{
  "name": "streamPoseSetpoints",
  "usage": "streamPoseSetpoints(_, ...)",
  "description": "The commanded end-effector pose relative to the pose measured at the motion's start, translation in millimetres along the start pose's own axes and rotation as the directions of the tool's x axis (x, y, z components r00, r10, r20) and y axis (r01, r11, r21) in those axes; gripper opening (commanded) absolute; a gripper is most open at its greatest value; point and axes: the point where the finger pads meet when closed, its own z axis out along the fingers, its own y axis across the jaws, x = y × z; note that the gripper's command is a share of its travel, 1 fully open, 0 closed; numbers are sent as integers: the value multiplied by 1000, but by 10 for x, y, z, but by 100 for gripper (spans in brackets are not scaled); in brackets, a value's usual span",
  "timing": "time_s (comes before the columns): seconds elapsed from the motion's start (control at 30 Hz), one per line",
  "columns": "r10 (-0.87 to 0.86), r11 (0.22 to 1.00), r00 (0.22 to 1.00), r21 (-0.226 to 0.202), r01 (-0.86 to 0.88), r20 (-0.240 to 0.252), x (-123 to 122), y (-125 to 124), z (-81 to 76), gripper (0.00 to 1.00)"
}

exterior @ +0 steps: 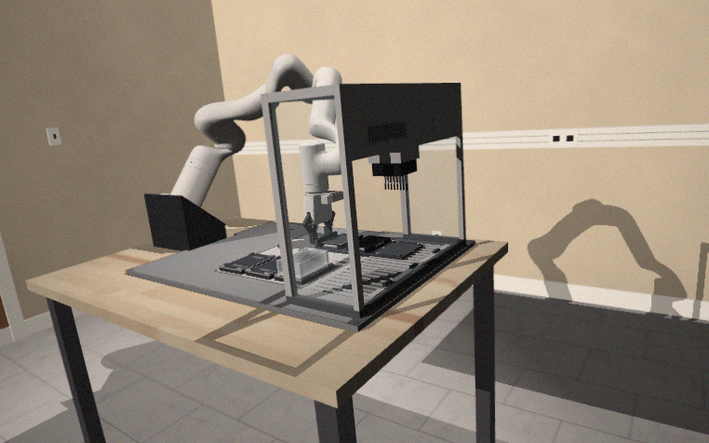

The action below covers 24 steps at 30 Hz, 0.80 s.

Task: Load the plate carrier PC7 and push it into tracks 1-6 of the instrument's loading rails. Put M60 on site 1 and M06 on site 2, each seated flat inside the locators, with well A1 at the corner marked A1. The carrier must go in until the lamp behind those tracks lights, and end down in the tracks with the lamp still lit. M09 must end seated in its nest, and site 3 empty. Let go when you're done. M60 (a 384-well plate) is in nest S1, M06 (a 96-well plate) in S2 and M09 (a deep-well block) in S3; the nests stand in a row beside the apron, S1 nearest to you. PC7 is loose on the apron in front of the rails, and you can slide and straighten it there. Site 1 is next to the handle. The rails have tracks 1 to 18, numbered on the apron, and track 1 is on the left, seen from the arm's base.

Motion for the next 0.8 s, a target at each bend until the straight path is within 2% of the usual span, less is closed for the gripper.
streamPoseSetpoints(0.0,0,1000,1000,0,0,-2,59,-1,-8,82)
streamPoseSetpoints(0.77,0,1000,1000,0,0,-2,260,-1,-8,82)
